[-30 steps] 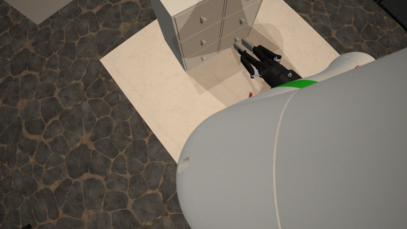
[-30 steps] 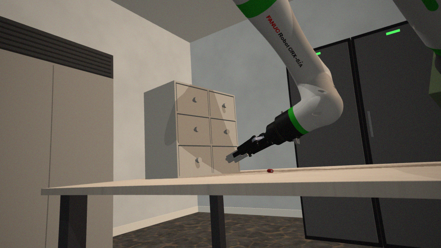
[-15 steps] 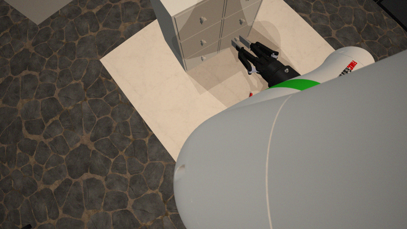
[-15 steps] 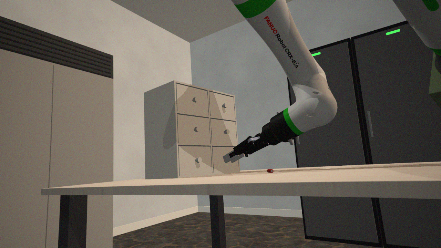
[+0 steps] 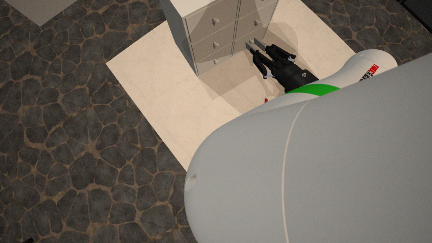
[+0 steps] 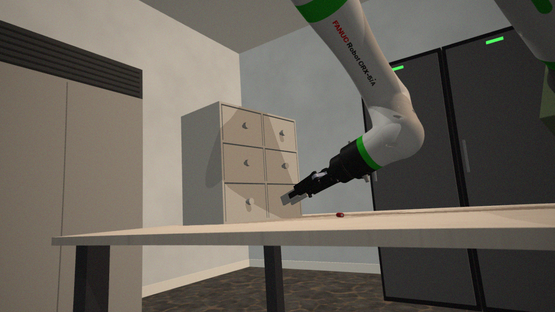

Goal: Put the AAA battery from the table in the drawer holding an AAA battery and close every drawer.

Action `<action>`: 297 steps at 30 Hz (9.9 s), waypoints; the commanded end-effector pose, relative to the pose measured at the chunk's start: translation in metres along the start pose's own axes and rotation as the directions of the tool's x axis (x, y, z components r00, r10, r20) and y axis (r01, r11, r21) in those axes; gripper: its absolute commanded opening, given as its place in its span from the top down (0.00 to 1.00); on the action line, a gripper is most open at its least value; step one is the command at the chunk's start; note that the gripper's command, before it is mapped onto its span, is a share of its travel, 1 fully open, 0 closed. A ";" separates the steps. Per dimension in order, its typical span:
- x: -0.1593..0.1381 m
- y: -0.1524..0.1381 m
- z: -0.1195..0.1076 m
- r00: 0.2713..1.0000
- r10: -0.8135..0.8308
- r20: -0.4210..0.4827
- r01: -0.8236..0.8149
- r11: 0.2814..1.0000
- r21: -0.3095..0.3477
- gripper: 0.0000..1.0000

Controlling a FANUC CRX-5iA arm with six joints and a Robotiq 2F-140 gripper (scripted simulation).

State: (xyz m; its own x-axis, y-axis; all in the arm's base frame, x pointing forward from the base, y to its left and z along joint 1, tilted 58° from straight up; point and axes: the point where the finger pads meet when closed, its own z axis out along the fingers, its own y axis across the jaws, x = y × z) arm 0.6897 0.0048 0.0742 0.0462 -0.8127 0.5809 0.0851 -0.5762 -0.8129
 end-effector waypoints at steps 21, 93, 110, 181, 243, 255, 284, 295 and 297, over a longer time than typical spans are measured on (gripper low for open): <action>0.000 0.000 0.000 1.000 0.000 0.000 0.000 1.000 0.000 0.92; -0.018 0.000 -0.050 1.000 0.000 0.000 0.000 1.000 0.000 0.92; -0.023 0.000 -0.063 1.000 0.000 0.000 0.000 1.000 0.000 0.92; -0.029 0.000 -0.125 1.000 0.000 0.000 0.000 1.000 0.000 0.80; 0.059 0.000 -0.243 0.897 0.000 0.442 0.000 1.000 0.000 0.80; 0.079 0.000 -0.287 0.644 0.000 0.765 0.000 1.000 0.000 0.80; 0.096 0.000 -0.324 0.342 0.000 0.940 0.000 1.000 0.000 0.80; 0.096 0.000 -0.324 0.342 0.000 0.940 0.000 1.000 0.000 0.00; 0.096 0.000 -0.324 0.342 0.000 0.940 0.000 1.000 0.000 0.00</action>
State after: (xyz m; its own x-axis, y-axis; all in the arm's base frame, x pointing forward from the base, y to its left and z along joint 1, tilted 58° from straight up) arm 0.3716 -0.1009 0.1158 0.9511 -0.1961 0.2386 0.0851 -0.5762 -0.8129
